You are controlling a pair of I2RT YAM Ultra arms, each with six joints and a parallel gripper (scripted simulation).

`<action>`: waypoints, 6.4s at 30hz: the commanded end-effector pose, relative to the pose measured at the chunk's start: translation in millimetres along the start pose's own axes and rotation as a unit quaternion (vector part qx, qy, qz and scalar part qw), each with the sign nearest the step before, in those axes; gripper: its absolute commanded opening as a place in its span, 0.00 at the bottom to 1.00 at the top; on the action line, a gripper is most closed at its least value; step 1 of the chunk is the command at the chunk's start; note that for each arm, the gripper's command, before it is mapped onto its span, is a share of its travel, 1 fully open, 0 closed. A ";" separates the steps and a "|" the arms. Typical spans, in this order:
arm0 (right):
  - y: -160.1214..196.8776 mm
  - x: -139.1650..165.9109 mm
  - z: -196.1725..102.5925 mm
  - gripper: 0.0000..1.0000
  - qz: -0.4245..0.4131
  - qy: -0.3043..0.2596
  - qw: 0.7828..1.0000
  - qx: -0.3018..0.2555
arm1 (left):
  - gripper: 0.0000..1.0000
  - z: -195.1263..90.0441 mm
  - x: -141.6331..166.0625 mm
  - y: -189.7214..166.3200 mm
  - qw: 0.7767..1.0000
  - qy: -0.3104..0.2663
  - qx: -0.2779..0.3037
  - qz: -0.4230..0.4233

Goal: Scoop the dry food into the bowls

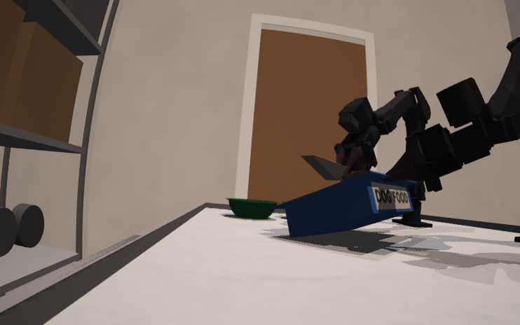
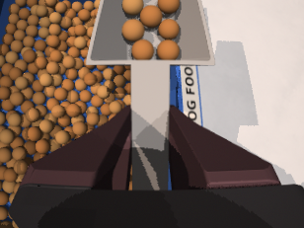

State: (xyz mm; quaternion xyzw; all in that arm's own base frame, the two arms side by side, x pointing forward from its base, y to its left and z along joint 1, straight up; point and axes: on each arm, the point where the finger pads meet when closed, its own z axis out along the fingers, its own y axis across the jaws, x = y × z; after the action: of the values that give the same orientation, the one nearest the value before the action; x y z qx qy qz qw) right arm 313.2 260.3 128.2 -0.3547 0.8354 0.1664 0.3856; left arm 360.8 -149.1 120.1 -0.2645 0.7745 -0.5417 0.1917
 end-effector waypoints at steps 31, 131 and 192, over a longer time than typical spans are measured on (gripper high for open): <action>-109.9 76.5 -109.0 0.00 0.154 0.018 0.973 0.169 | 0.00 -3.3 -6.0 -43.0 0.997 -0.003 0.050 0.062; -155.1 173.7 -234.4 0.00 0.379 0.126 0.855 0.330 | 0.00 -3.3 -6.0 -43.0 0.997 -0.003 0.050 0.062; -139.0 167.7 -251.5 0.00 0.366 0.092 0.861 0.342 | 0.00 -3.3 -6.0 -43.0 0.997 -0.003 0.050 0.062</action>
State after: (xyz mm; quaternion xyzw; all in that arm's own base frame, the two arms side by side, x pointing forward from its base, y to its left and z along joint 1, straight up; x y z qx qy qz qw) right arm 188.3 -48.4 137.0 0.1214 0.9574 -0.0289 0.2604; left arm 360.8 -149.1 120.1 -0.2645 0.7745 -0.5417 0.1917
